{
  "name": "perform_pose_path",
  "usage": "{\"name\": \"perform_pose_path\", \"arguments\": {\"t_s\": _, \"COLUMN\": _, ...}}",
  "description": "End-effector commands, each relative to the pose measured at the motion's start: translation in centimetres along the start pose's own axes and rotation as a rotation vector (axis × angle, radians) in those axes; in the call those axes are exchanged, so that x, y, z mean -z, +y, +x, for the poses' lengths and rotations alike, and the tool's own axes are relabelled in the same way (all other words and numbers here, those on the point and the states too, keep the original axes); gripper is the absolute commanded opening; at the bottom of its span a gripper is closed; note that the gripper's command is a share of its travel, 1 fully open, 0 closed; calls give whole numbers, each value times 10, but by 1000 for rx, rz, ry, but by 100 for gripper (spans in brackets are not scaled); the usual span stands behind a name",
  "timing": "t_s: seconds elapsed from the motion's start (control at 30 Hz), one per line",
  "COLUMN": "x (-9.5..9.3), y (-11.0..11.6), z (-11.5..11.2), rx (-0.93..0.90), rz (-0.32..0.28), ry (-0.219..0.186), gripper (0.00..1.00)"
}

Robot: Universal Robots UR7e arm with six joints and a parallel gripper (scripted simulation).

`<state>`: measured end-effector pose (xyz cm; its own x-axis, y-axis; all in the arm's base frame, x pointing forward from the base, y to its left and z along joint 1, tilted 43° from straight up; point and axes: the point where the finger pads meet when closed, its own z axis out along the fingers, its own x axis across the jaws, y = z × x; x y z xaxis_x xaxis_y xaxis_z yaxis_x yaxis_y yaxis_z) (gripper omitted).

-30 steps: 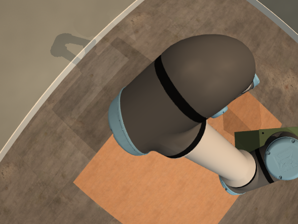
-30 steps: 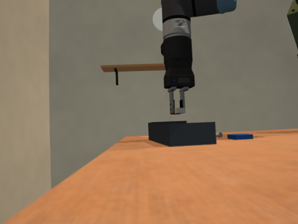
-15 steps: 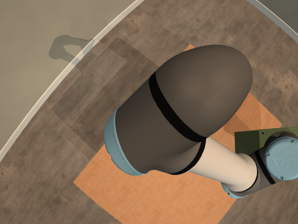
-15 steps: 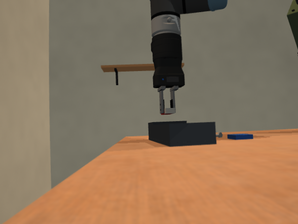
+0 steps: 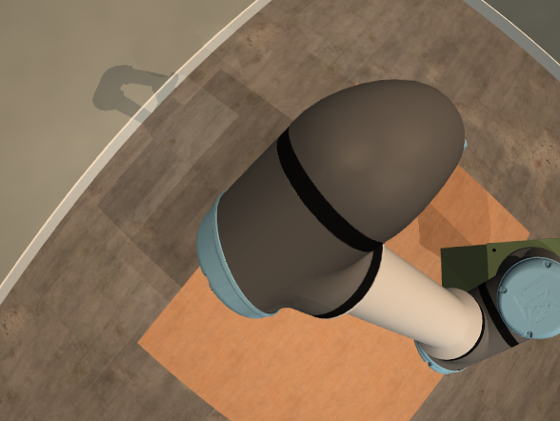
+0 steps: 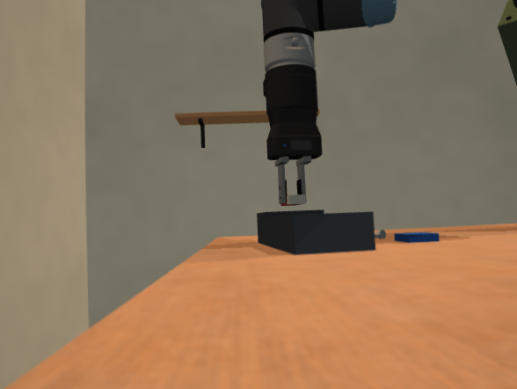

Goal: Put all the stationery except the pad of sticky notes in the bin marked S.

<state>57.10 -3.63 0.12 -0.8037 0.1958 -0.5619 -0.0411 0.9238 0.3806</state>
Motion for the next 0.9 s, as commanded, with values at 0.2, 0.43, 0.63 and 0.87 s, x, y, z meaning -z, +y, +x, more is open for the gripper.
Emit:
{"name": "perform_pose_path", "arguments": {"t_s": 0.2, "x": -22, "y": 0, "z": 0, "rx": 0, "rz": 0, "ry": -1, "gripper": 45}}
{"name": "perform_pose_path", "arguments": {"t_s": 0.43, "x": -30, "y": 0, "z": 0, "rx": 0, "rz": 0, "ry": -1, "gripper": 45}}
{"name": "perform_pose_path", "arguments": {"t_s": 0.63, "x": -30, "y": -1, "z": 0, "rx": 0, "rz": 0, "ry": -1, "gripper": 45}}
{"name": "perform_pose_path", "arguments": {"t_s": 0.87, "x": -30, "y": -1, "z": 0, "rx": 0, "rz": 0, "ry": -1, "gripper": 45}}
